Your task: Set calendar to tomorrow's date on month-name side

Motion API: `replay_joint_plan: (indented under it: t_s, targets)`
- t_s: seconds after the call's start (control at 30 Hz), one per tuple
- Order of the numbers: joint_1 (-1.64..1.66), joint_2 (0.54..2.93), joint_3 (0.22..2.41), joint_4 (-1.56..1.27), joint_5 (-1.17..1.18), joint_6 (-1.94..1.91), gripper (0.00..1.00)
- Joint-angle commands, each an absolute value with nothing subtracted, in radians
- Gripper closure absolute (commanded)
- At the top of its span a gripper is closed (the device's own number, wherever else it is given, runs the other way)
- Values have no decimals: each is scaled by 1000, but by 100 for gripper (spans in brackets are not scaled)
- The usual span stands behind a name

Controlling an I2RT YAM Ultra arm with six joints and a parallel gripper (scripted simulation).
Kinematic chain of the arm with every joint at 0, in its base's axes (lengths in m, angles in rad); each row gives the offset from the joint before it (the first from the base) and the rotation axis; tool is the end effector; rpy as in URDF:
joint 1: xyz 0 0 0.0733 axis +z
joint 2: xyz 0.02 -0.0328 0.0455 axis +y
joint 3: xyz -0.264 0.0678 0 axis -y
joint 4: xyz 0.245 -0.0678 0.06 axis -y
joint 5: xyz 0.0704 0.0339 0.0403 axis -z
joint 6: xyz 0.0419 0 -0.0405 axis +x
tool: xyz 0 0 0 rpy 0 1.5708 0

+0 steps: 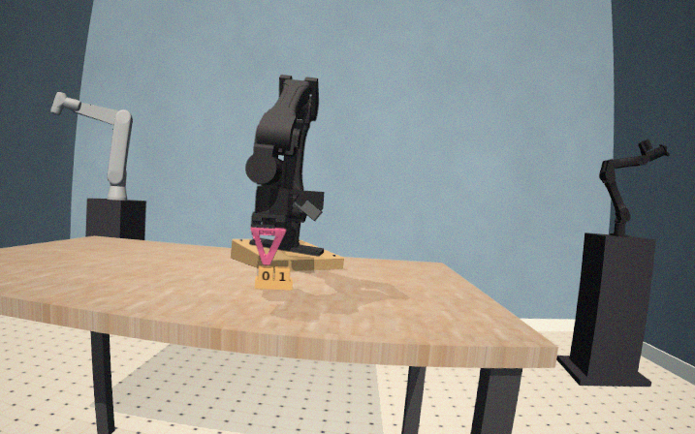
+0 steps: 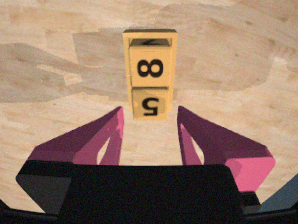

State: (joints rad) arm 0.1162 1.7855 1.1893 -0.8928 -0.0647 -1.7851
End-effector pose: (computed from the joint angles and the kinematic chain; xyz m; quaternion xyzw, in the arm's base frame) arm 0.3190 0.0411 0.1770 -0.8135 0.5793 -0.0086 0.0514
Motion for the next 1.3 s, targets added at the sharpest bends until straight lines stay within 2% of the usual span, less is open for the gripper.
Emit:
replay_joint_plan:
  t_s: [0.0,1.27]
  targets:
    - [122,1782,1174,-886,-69,-1781,55]
    - [129,1830,1128,-790,-68,-1775,55]
